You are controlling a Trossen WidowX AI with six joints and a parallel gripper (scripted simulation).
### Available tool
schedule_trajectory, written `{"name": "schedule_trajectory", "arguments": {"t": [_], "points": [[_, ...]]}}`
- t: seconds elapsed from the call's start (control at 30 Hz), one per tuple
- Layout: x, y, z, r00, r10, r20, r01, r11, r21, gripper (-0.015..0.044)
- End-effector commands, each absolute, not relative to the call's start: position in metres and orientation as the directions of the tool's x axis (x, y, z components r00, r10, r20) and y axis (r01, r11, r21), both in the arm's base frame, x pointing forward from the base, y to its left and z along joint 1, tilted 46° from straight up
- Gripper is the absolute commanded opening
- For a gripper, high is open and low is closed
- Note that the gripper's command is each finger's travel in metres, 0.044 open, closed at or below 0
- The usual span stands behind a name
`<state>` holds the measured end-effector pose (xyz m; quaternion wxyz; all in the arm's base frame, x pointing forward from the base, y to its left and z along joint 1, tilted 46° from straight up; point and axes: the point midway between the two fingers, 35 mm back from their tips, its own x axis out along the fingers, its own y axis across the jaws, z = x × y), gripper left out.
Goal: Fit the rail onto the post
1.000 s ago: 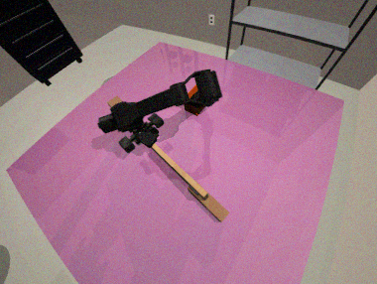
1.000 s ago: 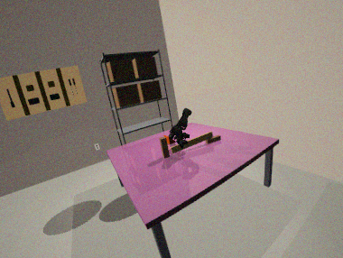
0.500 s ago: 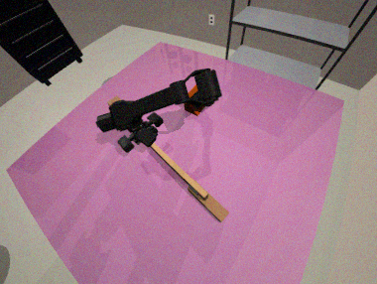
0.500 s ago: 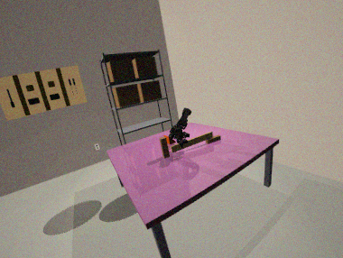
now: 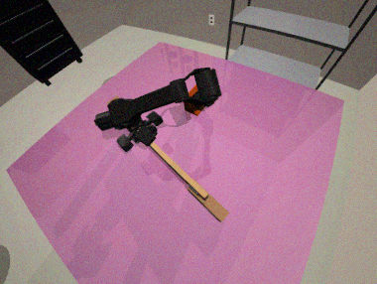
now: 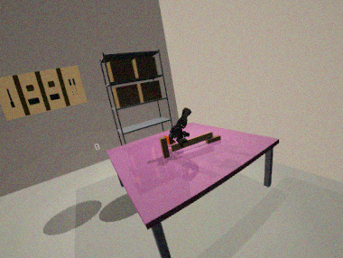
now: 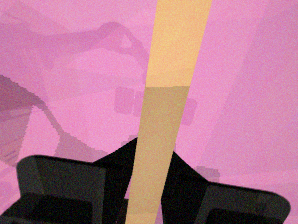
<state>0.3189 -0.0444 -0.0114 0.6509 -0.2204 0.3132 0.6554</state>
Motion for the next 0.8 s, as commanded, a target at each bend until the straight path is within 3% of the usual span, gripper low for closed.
{"name": "schedule_trajectory", "arguments": {"t": [0.0, 0.77], "points": [[0.3225, -0.0511, -0.0066, -0.033, 0.717, -0.696, -0.992, 0.059, 0.108, 0.0], [0.3226, -0.0577, -0.0003, -0.033, 0.717, -0.696, -0.992, 0.059, 0.109, 0.0]]}}
